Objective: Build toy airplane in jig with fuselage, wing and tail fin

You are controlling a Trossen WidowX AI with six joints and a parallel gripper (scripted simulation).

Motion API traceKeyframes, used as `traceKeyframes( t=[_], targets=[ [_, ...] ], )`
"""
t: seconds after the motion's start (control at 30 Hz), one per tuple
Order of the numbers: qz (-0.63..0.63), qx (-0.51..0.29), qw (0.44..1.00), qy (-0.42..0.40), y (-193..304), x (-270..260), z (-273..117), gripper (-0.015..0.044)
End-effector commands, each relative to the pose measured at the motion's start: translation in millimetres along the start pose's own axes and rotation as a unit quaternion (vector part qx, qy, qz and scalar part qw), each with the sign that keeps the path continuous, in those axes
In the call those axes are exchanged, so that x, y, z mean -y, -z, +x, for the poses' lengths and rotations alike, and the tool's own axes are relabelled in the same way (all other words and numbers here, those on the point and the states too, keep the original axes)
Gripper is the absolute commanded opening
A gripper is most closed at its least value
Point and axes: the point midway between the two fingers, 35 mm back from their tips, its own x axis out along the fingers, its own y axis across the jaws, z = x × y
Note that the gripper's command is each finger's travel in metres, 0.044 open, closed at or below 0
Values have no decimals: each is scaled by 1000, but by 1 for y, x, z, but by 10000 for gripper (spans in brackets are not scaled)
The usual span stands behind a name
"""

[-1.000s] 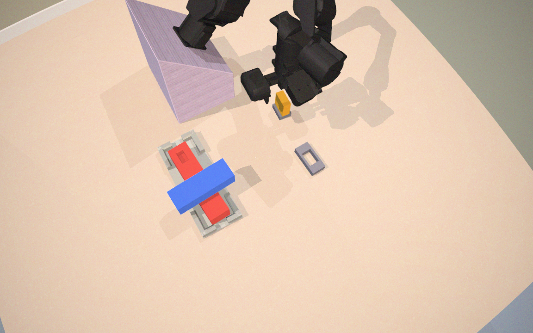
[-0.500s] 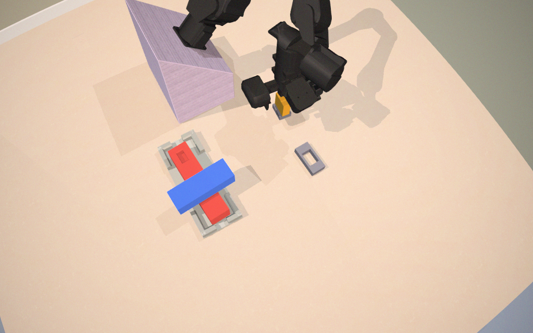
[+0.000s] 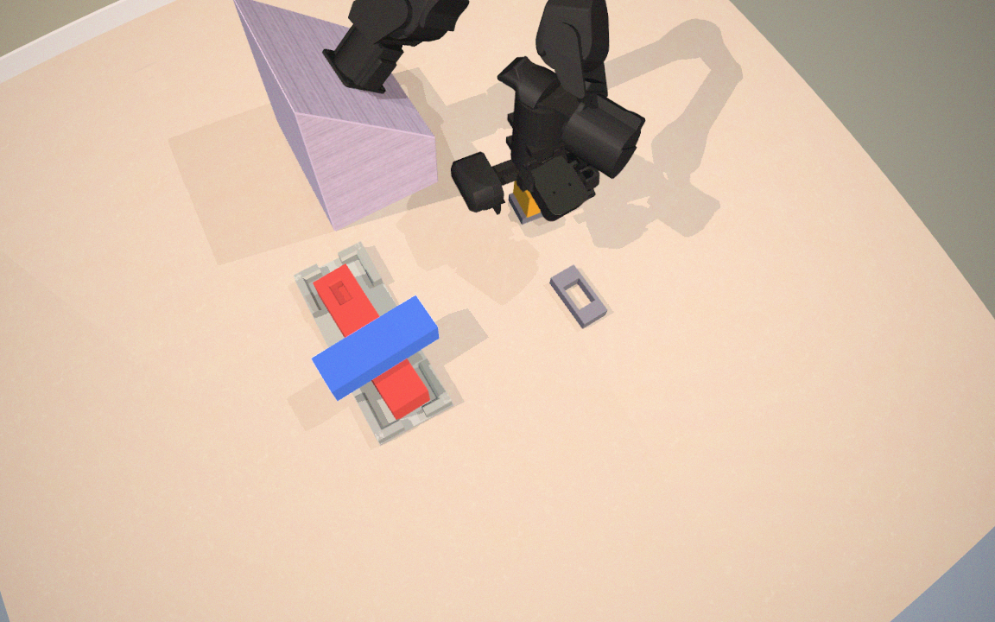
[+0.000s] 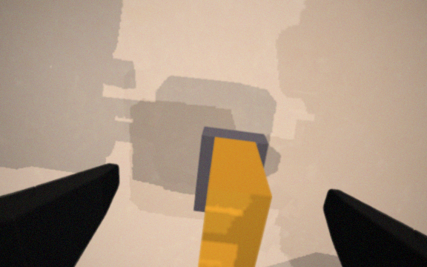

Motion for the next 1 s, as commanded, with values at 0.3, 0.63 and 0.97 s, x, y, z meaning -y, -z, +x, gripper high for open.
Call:
traceKeyframes(
  t=[0.3, 0.63, 0.97],
  targets=[
    [5, -3, 1000, 3, 3, 3, 6, 204],
    [5, -3, 1000, 3, 3, 3, 6, 39],
    [-2, -8, 1000, 18, 1, 2, -3, 0]
  ],
)
